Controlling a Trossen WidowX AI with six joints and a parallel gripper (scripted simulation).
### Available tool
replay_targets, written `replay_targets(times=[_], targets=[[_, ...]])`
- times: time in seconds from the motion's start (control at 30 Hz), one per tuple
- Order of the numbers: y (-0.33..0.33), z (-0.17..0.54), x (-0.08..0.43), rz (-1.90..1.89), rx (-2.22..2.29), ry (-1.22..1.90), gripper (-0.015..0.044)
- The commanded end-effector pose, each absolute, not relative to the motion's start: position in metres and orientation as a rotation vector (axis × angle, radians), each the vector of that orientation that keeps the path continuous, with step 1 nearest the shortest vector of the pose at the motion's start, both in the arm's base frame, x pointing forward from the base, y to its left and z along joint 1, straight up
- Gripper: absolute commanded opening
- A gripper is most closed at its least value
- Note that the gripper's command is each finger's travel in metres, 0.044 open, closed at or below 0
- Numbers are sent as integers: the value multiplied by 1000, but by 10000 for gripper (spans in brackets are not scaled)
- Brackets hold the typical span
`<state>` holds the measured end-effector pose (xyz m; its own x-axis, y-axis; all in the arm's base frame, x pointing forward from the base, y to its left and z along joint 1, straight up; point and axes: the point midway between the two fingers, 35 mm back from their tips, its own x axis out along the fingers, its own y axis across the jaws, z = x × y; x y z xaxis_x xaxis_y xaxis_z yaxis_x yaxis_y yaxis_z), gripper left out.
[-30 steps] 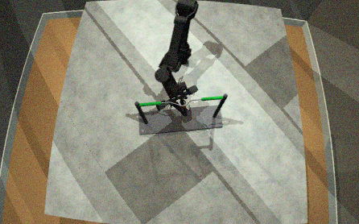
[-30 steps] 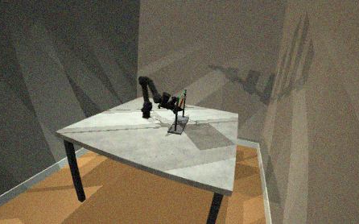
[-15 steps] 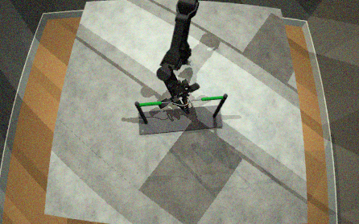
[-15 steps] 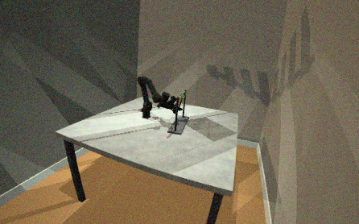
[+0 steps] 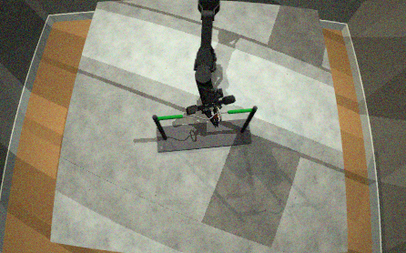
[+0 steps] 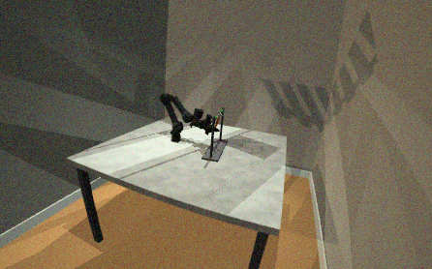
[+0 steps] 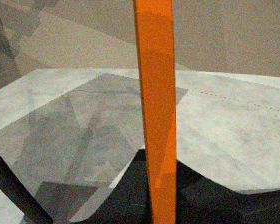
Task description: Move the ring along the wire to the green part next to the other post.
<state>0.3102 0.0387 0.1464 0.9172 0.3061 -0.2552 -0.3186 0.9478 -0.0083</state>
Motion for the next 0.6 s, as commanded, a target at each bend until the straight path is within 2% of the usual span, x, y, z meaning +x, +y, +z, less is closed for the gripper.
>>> replay_targets(times=[0.0, 0.57], targets=[[44, 148, 308, 251, -33, 244, -150], [65, 149, 305, 151, -14, 243, -150]])
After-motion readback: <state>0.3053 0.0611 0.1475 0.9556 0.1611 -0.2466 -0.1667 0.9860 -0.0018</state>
